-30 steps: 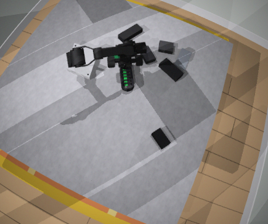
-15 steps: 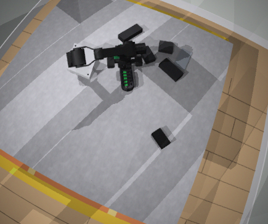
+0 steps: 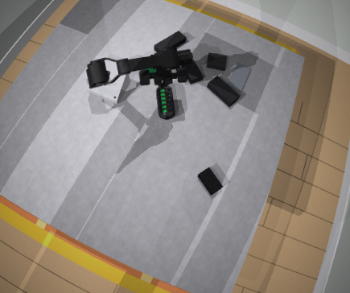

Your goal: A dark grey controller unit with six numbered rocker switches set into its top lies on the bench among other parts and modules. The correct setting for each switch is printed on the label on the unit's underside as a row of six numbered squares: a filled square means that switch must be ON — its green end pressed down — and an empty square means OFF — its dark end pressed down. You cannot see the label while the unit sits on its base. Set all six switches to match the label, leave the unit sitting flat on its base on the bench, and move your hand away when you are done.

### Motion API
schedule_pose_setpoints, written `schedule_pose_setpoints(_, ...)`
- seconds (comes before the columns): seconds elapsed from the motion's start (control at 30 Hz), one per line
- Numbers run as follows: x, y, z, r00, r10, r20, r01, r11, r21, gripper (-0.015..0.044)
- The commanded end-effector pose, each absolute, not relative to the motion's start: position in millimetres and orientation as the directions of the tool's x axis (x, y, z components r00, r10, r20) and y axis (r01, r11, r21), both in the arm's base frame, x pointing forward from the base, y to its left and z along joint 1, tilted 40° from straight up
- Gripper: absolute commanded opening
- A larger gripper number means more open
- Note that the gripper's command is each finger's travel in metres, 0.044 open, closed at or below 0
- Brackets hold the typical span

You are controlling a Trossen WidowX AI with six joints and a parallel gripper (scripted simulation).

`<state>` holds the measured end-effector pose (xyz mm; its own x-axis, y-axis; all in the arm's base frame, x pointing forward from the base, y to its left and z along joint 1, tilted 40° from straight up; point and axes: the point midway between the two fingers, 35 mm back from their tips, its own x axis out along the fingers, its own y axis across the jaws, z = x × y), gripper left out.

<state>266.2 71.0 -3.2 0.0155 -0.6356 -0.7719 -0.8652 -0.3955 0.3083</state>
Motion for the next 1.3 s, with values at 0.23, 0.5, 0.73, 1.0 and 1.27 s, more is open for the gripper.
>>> schedule_pose_setpoints(0.23,274,58,0,0.017,-0.636,-0.772,-0.869,-0.392,0.304,0.0)
schedule_pose_setpoints(0.5,274,50,-10,0.017,-0.636,-0.772,-0.869,-0.392,0.303,0.0)
schedule_pose_setpoints(0.73,274,43,-18,0.017,-0.636,-0.771,-0.869,-0.392,0.303,0.0)
schedule_pose_setpoints(1.0,274,37,-26,0.018,-0.637,-0.771,-0.869,-0.392,0.304,0.0)
schedule_pose_setpoints(1.27,274,34,-29,0.018,-0.637,-0.771,-0.869,-0.391,0.304,0.0)
